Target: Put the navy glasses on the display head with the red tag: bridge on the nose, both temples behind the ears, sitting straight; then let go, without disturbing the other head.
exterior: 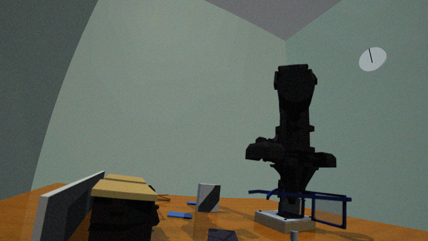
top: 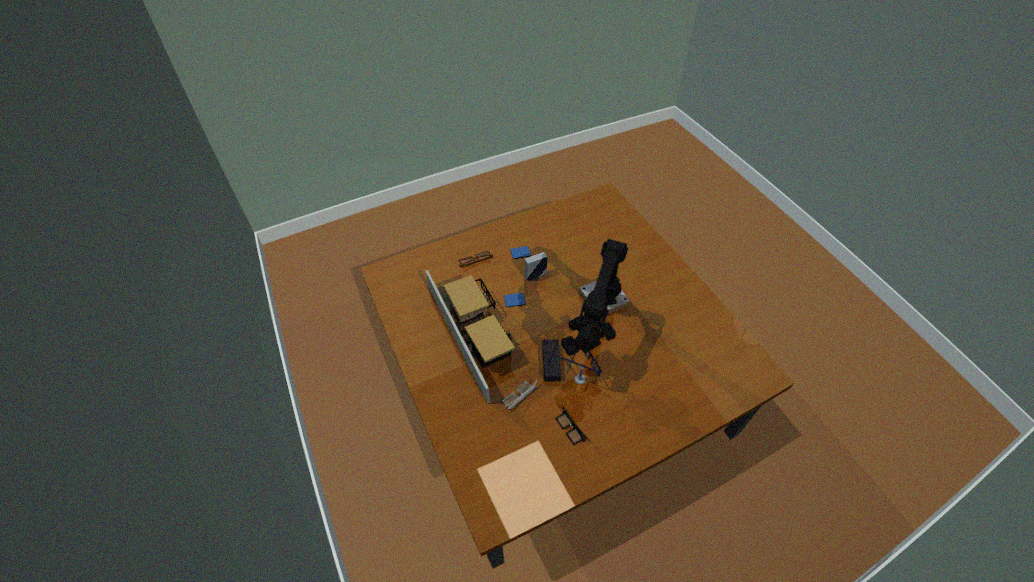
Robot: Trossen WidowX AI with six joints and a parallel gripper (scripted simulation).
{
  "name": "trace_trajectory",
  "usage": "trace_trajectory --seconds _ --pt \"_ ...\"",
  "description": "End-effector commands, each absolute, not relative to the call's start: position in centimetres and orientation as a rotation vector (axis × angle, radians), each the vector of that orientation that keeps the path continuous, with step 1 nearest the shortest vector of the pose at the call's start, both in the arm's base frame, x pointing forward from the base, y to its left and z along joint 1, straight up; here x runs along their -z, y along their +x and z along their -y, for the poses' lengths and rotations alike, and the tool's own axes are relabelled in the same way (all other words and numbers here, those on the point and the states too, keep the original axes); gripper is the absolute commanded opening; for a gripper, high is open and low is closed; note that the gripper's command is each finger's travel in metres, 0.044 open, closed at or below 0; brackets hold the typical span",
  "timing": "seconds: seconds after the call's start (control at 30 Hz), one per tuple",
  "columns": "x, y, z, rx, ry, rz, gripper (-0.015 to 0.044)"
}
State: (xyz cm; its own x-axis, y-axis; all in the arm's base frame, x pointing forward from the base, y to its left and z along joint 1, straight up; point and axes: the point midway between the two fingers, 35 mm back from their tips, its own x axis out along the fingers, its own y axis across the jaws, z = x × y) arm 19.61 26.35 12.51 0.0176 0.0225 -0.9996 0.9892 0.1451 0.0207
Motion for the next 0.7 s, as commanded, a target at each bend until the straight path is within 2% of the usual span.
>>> trace_trajectory --seconds 0.0,0.27,0.67 --pt "-12.5 18.1 -27.9 1.106 1.152 -1.268 0.0" --pt "-11.8 18.1 -28.0 1.107 1.153 -1.268 0.0" --pt "-6.6 18.1 -28.1 1.108 1.153 -1.268 0.0"
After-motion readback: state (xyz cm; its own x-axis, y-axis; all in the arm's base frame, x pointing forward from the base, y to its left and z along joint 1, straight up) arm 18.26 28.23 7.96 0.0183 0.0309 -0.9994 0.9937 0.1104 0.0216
